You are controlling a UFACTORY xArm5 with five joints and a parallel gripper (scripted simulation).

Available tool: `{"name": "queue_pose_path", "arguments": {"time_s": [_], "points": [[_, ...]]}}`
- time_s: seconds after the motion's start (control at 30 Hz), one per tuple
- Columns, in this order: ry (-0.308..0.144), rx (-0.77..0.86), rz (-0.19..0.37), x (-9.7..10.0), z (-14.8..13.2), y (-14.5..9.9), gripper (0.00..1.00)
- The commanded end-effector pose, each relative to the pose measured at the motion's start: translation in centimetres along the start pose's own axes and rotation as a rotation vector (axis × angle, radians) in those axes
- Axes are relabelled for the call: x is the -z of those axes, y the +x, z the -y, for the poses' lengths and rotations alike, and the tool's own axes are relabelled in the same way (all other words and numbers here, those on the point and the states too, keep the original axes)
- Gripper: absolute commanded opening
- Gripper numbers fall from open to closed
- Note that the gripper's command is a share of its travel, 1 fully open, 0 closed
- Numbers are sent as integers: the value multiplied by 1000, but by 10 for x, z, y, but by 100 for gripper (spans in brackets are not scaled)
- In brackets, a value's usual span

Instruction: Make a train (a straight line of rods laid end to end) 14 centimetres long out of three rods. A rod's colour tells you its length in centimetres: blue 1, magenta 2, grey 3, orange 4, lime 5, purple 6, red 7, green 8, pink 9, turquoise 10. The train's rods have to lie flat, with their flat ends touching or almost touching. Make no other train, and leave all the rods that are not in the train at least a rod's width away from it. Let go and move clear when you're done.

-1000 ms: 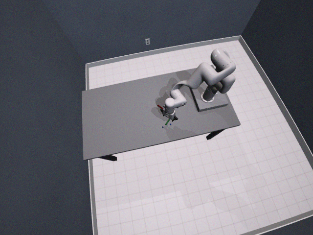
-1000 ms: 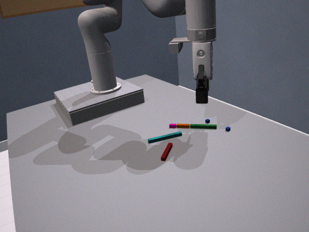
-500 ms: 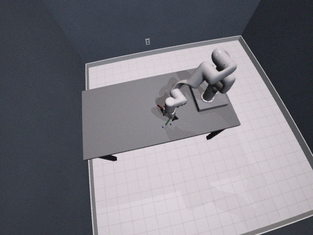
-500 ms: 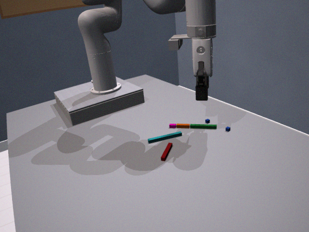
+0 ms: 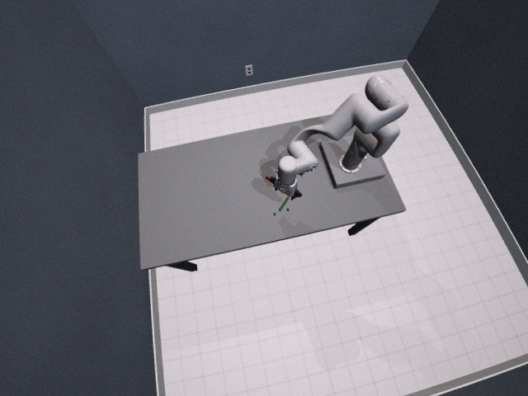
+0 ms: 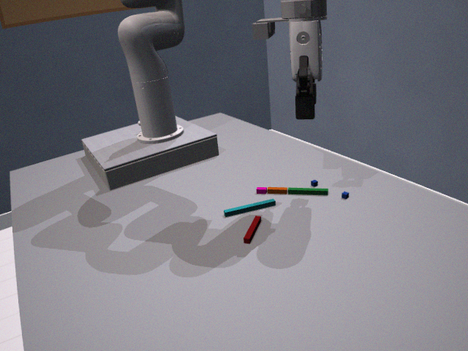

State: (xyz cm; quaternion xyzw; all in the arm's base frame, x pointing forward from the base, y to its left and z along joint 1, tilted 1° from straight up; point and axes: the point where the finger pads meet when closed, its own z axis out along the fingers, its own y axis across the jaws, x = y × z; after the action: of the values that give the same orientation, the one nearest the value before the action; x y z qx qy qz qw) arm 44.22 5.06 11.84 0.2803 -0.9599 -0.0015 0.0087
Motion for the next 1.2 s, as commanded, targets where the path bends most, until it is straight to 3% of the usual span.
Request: {"name": "queue_pose_path", "arguments": {"time_s": [0.0,1.17], "points": [[2,0,4,14,1,-1,100],[2,0,4,19,0,-1,100]]}}
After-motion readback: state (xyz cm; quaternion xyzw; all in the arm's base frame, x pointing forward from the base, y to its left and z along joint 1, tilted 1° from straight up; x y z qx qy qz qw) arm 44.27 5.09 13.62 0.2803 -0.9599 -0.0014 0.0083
